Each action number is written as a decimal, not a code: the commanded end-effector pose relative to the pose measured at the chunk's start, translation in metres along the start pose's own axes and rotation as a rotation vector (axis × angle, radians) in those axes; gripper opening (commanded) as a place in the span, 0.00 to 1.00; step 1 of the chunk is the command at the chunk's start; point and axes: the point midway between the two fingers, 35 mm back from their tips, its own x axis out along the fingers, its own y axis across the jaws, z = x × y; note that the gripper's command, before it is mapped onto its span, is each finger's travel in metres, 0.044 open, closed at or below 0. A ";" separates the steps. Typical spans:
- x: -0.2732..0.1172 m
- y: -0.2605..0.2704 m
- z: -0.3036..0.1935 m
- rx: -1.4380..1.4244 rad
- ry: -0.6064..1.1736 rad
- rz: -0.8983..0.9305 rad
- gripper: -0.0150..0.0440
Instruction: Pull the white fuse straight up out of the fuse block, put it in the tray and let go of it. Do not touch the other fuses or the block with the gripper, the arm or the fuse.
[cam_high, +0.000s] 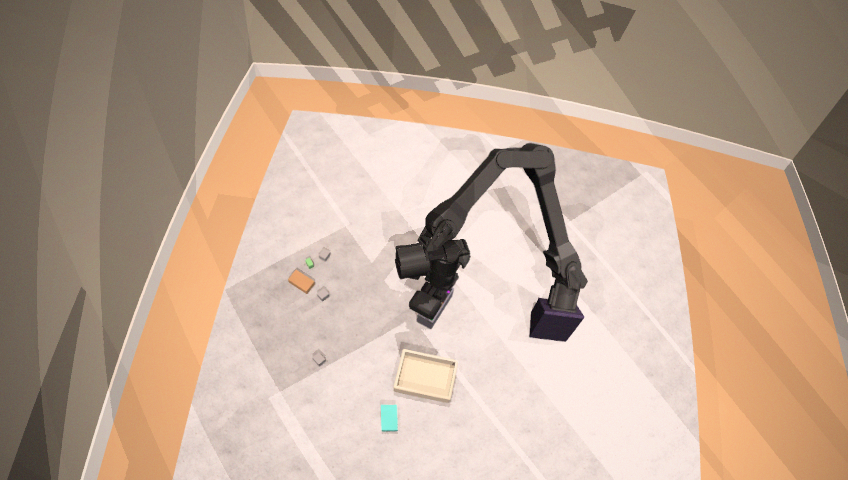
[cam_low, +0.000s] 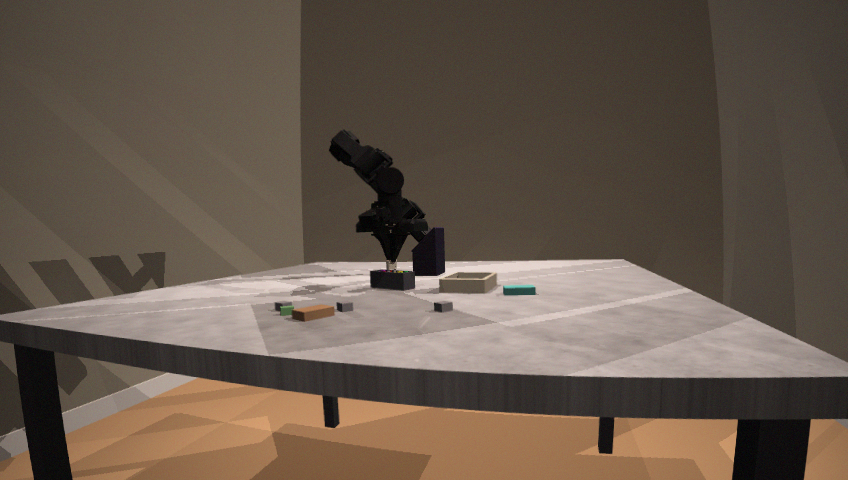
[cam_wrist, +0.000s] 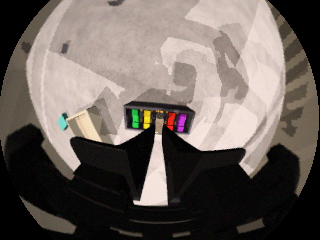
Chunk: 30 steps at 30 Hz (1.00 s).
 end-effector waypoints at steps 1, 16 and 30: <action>-0.003 0.001 0.000 0.005 0.002 0.005 0.25; -0.011 0.000 0.000 0.004 0.001 0.004 0.25; -0.029 0.000 0.000 0.004 0.002 0.004 0.25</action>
